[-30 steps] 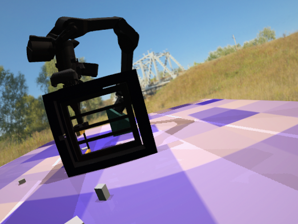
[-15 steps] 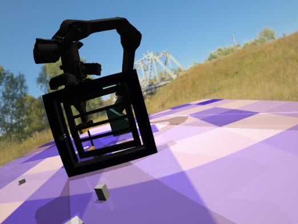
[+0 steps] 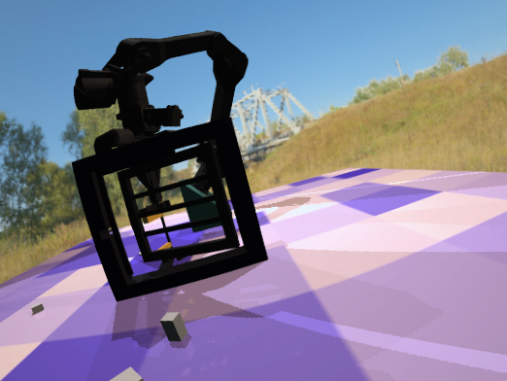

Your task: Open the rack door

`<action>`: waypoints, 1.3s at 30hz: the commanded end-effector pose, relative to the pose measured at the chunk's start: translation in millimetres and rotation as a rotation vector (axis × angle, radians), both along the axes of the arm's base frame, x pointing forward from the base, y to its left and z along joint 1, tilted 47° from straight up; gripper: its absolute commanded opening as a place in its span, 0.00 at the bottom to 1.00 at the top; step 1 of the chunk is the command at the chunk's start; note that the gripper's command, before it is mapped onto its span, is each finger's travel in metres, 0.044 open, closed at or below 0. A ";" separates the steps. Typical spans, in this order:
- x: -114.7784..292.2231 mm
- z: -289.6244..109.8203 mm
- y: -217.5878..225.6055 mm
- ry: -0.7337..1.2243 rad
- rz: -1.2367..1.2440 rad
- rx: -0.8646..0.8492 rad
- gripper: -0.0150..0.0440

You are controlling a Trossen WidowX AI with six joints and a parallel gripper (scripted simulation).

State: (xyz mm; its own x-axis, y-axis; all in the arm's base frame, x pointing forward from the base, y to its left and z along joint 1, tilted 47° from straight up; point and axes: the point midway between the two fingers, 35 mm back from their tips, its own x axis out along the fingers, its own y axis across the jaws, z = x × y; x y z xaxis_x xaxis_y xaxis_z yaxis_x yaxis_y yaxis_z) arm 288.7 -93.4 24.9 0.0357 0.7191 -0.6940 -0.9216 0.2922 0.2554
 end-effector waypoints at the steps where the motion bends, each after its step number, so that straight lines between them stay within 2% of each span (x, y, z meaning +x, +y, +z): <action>1: -7.5 4.3 3.4 0.056 -0.064 0.002 0.27; 39: -63.2 58.7 59.7 0.513 -0.500 0.029 0.27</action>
State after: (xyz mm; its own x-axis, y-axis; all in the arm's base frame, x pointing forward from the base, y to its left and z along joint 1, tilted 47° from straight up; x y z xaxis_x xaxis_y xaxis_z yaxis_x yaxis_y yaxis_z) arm 228.1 -38.8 77.3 0.0342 0.7197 -0.6935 -0.4985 0.6137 0.6123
